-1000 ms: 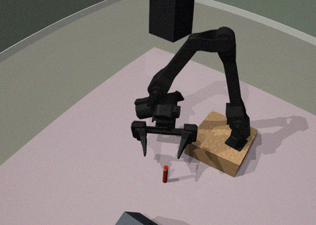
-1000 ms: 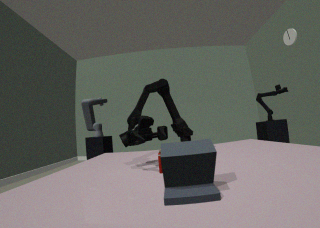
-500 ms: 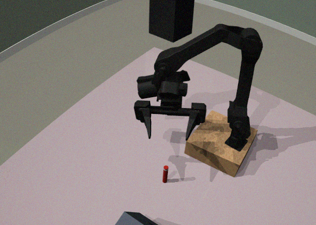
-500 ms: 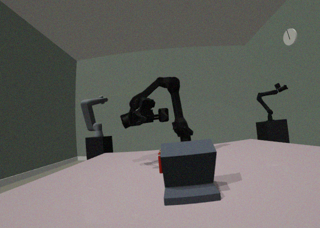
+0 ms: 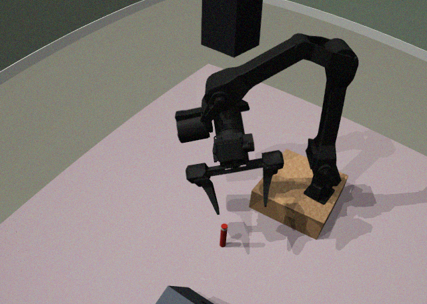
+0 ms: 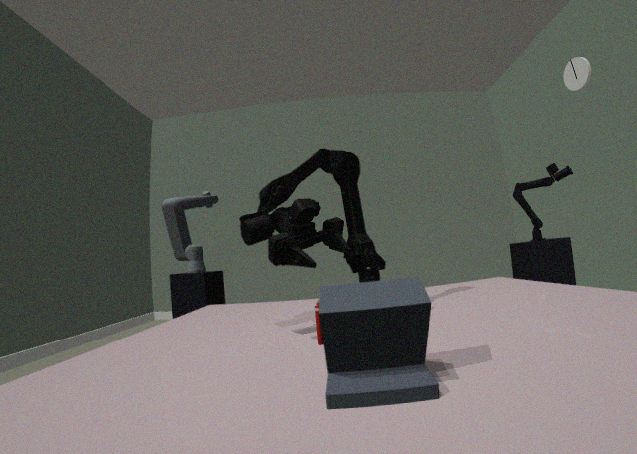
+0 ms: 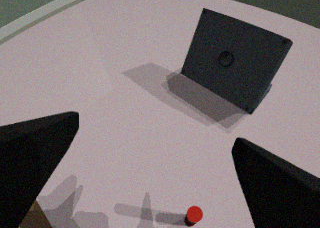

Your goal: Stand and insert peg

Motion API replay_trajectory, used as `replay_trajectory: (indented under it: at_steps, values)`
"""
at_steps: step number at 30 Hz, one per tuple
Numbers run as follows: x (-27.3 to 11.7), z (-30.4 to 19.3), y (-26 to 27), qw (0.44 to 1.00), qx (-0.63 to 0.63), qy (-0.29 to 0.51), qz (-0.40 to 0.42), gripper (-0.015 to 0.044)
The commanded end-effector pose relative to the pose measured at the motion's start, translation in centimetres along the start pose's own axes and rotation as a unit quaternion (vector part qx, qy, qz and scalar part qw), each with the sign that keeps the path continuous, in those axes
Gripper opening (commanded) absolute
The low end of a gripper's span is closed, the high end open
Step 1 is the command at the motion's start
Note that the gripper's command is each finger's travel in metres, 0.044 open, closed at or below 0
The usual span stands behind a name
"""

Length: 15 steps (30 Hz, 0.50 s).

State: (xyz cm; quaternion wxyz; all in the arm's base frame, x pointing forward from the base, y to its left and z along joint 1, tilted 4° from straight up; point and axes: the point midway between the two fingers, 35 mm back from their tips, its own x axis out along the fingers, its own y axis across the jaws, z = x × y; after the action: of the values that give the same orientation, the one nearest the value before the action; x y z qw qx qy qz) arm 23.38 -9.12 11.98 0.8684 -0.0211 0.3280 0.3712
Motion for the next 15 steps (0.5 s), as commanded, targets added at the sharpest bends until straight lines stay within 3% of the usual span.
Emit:
replay_trajectory:
  at_steps: [1, 15]
  values:
    - [0.8, -0.7, -0.1, 0.997, 0.007, 0.072, 0.012, 0.0440]
    - [2.0, -2.6, -0.8, 0.958, 0.027, 0.285, -0.010, 0.0440]
